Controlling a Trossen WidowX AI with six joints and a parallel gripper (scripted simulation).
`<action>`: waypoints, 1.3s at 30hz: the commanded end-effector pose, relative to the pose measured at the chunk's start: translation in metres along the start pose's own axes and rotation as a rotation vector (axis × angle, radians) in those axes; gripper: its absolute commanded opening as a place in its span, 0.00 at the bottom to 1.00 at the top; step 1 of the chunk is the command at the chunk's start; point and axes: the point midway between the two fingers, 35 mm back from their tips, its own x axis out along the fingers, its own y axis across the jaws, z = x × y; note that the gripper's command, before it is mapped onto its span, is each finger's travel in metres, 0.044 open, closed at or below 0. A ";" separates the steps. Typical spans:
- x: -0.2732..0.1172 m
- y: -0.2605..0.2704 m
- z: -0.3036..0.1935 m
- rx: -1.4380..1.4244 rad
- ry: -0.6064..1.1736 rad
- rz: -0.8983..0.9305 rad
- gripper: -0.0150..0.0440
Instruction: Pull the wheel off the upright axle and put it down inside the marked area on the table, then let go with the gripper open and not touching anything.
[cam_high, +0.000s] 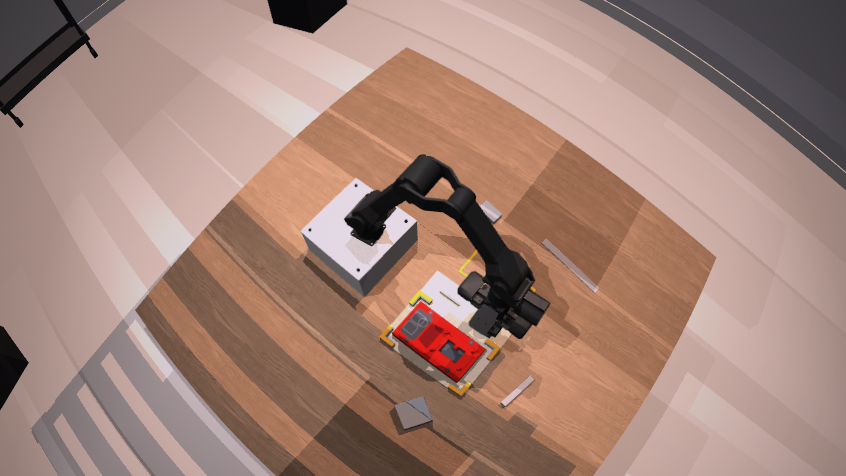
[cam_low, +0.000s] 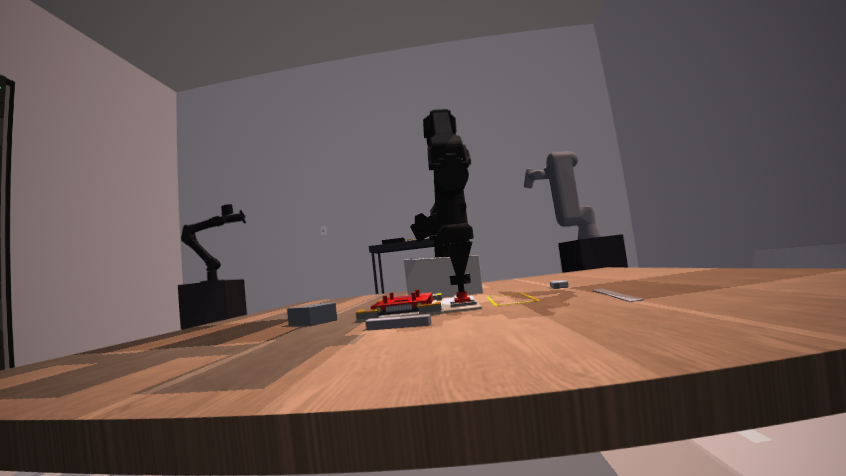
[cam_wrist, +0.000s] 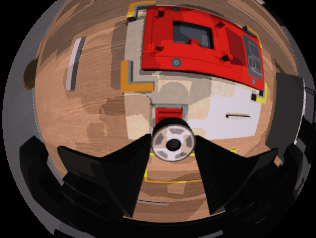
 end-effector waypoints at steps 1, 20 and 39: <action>-0.004 -0.001 0.000 0.000 0.001 0.001 0.25; -0.010 -0.001 0.000 0.001 0.001 0.003 0.25; -0.017 -0.001 0.000 0.001 0.002 0.005 0.25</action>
